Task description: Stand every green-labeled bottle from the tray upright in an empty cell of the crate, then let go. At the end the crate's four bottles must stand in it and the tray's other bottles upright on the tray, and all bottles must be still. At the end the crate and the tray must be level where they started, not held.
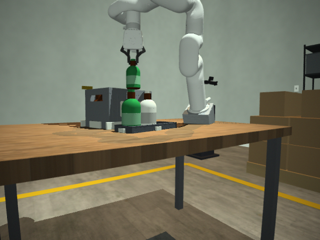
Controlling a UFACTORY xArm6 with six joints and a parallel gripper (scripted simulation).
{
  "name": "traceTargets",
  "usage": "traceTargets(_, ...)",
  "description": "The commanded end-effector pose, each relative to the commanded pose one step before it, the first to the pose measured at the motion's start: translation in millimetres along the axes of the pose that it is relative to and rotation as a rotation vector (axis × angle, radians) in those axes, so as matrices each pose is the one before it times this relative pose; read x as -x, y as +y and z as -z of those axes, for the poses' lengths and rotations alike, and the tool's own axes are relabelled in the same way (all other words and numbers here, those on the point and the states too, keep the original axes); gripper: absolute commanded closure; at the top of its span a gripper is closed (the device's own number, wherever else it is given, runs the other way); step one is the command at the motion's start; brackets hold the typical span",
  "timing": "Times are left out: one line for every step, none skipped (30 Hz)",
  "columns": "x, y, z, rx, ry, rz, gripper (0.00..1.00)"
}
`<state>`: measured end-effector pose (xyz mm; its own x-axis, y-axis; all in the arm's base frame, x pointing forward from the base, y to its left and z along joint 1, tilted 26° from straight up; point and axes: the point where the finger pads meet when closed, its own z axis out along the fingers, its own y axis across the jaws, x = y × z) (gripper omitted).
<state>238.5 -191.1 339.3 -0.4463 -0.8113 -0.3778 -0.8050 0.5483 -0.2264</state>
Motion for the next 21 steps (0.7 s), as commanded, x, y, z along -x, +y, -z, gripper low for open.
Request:
traceTargets(-7.15, -6.51, 0.96, -0.00191, 0.00074, 0.00080, 1.00)
traceTargets(-1.54, -1.27, 0.00, 0.00000, 0.00000, 0.00000, 1.00)
traceTargets(-1.50, -1.24, 0.00, 0.00000, 0.00000, 0.00000, 1.00)
traceTargets(-1.48, -1.21, -0.01, 0.00000, 0.00000, 0.00000, 1.00)
traceTargets(-1.43, -1.19, 0.01, 0.00000, 0.00000, 0.00000, 1.00)
traceTargets(-1.40, -1.15, 0.00, 0.00000, 0.00000, 0.00000, 1.00)
traceTargets(-1.37, -1.12, 0.00, 0.00000, 0.00000, 0.00000, 1.00)
traceTargets(-1.32, -1.10, 0.00, 0.00000, 0.00000, 0.00000, 1.00)
traceTargets(-1.29, -1.06, 0.00, 0.00000, 0.00000, 0.00000, 1.00)
traceTargets(-1.26, -1.03, 0.00, 0.00000, 0.00000, 0.00000, 1.00)
traceTargets(-1.21, -1.01, 0.00, 0.00000, 0.00000, 0.00000, 1.00)
traceTargets(0.00, 0.00, 0.00, 0.00000, 0.00000, 0.00000, 1.00)
traceTargets(0.00, 0.00, 0.00, 0.00000, 0.00000, 0.00000, 1.00)
traceTargets(-1.18, -0.97, 0.00, 0.00000, 0.00000, 0.00000, 1.00)
traceTargets(-1.15, -0.94, 0.00, 0.00000, 0.00000, 0.00000, 1.00)
traceTargets(-1.10, -0.92, 0.00, 0.00000, 0.00000, 0.00000, 1.00)
traceTargets(-1.07, -0.88, 0.00, 0.00000, 0.00000, 0.00000, 1.00)
traceTargets(-1.04, -0.85, 0.00, 0.00000, 0.00000, 0.00000, 1.00)
traceTargets(-1.00, -0.82, 0.00, 0.00000, 0.00000, 0.00000, 1.00)
traceTargets(-0.96, -0.79, 0.00, 0.00000, 0.00000, 0.00000, 1.00)
traceTargets(-0.92, -0.76, 0.00, 0.00000, 0.00000, 0.00000, 1.00)
